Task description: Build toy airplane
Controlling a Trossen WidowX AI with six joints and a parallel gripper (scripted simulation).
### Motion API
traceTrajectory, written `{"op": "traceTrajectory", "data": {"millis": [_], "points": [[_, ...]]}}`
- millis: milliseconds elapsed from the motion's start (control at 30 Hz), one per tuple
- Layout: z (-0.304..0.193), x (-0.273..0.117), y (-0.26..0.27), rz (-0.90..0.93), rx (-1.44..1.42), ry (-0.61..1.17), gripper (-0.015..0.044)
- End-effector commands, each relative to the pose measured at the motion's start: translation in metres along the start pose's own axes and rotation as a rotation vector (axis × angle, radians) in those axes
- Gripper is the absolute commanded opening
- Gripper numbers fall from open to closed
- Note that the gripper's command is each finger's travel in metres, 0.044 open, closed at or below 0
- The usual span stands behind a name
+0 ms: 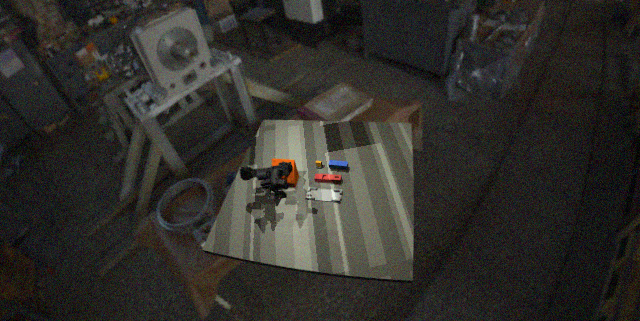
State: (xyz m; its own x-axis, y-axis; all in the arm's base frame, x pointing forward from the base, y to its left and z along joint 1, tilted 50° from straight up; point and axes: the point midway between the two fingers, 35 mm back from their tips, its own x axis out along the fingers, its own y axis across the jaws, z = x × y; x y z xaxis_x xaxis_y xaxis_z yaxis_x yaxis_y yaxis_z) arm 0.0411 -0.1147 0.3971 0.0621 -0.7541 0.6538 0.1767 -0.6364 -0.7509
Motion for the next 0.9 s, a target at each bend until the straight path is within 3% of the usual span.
{"op": "traceTrajectory", "data": {"millis": [0,67,233,467,867], "points": [[0.000,0.000,0.000,0.000,0.000,0.000,0.0426],[0.012,0.002,0.001,0.010,0.017,-0.036,0.0440],[0.096,0.003,0.015,0.128,0.135,-0.282,0.0440],[0.198,-0.029,0.053,0.412,0.307,-0.546,0.0440],[0.285,-0.122,0.131,0.960,0.392,-0.651,0.0440]]}}
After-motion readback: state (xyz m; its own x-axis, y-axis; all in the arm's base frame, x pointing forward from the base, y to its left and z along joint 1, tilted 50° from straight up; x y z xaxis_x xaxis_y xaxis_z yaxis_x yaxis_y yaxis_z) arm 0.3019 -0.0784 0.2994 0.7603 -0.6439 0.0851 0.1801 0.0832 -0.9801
